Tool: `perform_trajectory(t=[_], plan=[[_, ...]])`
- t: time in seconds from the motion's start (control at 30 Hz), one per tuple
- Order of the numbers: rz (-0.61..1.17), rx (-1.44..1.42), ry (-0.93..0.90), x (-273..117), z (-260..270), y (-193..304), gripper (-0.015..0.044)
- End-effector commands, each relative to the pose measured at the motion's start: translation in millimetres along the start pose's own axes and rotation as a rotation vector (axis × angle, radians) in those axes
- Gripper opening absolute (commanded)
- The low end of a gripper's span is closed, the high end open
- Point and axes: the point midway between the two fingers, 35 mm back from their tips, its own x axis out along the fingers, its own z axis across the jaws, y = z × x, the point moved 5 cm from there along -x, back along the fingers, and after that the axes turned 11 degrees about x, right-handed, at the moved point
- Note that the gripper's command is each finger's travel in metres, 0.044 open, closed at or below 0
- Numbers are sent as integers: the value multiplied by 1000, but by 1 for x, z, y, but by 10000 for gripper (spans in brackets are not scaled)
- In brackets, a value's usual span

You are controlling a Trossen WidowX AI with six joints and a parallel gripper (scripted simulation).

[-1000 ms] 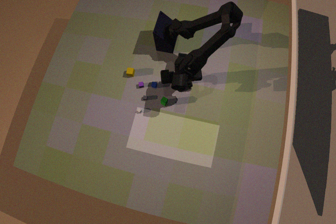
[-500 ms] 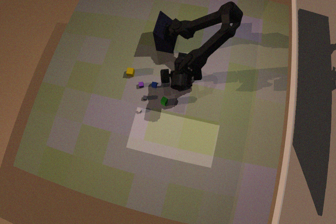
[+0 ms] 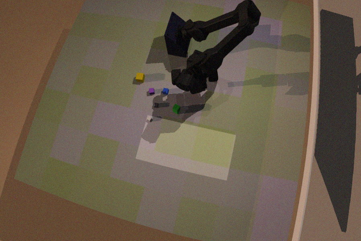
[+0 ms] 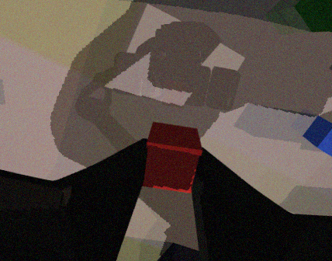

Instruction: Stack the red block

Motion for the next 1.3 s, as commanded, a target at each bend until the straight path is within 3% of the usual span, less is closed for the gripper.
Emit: perform_trajectory(t=[0.0, 0.33, 0.63, 1.27], plan=[[-2, -7, 5, -20, 1, -1, 0], [-1, -7, 5, -59, 1, 0, 0], [-1, -6, 6, -61, 0, -4, 0], [-2, -4, 14, -66, -40, -76, 0]])
